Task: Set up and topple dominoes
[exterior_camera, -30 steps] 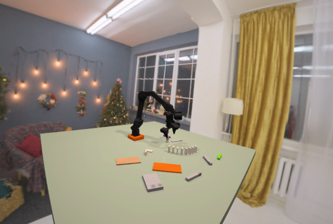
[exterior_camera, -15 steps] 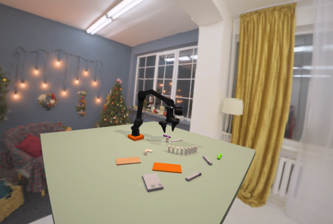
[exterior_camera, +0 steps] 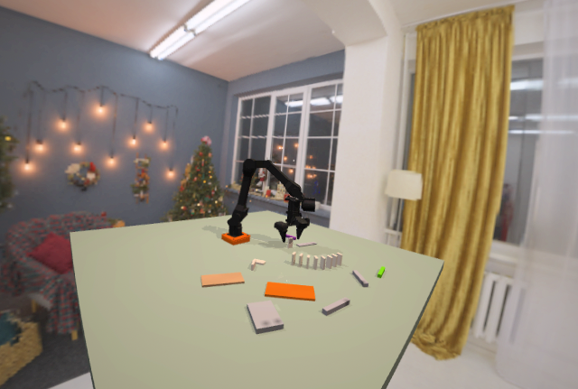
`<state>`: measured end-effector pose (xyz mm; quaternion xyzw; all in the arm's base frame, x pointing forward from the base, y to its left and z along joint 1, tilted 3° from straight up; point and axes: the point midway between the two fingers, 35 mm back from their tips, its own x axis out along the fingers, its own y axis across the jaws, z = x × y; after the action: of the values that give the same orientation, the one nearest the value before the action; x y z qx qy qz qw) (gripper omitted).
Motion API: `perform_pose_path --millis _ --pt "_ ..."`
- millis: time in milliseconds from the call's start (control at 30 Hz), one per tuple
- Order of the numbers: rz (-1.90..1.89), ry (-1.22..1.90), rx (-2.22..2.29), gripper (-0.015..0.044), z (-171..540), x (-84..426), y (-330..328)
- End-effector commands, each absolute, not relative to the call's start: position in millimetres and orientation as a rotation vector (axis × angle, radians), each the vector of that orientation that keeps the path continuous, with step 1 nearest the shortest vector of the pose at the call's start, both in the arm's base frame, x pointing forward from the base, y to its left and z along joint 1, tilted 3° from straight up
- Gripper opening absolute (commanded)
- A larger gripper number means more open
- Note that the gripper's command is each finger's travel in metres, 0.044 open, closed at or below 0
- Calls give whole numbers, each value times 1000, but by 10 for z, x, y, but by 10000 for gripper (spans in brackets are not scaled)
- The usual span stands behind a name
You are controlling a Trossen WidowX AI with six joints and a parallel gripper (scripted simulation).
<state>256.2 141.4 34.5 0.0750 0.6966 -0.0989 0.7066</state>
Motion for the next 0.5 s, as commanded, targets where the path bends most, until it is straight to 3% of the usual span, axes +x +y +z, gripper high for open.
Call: perform_pose_path --millis 0,100,467 --pt "-227 1553 157 440 259 2539 1388" --pt "-227 1553 157 440 235 2538 1386" --pt "-227 1553 157 151 235 2538 1386"
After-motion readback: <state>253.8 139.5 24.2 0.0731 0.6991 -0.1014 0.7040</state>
